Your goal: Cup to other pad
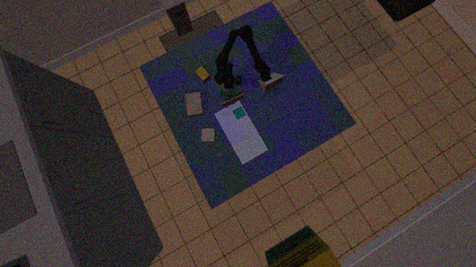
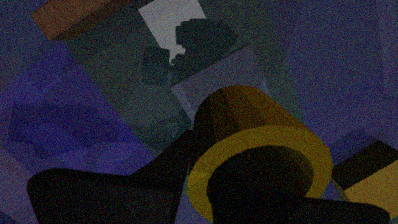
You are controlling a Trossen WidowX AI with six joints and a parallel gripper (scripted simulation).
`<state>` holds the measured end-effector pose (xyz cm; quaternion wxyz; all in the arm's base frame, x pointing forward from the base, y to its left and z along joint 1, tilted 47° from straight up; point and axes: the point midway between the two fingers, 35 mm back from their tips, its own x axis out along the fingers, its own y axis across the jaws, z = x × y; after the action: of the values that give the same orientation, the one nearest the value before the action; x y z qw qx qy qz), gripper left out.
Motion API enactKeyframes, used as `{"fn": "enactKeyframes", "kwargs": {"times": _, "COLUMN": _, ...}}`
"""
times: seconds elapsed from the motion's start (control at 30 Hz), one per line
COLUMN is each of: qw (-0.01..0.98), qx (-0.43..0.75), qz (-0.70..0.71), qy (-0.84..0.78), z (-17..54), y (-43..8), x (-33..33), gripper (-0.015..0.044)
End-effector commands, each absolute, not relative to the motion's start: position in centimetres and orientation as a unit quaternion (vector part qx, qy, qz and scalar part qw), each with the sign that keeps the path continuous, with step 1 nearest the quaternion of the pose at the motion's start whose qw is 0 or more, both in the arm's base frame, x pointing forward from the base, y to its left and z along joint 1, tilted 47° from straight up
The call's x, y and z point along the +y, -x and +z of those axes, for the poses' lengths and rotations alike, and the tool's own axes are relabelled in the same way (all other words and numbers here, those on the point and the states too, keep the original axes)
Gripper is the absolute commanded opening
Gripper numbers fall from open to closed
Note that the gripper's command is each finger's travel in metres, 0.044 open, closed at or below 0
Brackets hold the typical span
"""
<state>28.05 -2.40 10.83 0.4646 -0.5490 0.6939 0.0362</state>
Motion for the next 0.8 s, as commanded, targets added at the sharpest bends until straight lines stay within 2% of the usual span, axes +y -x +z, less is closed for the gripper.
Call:
{"fn": "enactKeyframes", "kwargs": {"times": 0.0, "qw": 0.468, "qx": 0.691, "qz": 0.037, "qy": 0.549, "z": 11.8, "y": -28.1, "x": -1.3, "gripper": 0.0000}}
{"fn": "enactKeyframes", "kwargs": {"times": 0.77, "qw": 0.463, "qx": 0.693, "qz": 0.037, "qy": 0.552, "z": 12.6, "y": -27.7, "x": -0.6, "gripper": 0.0000}}
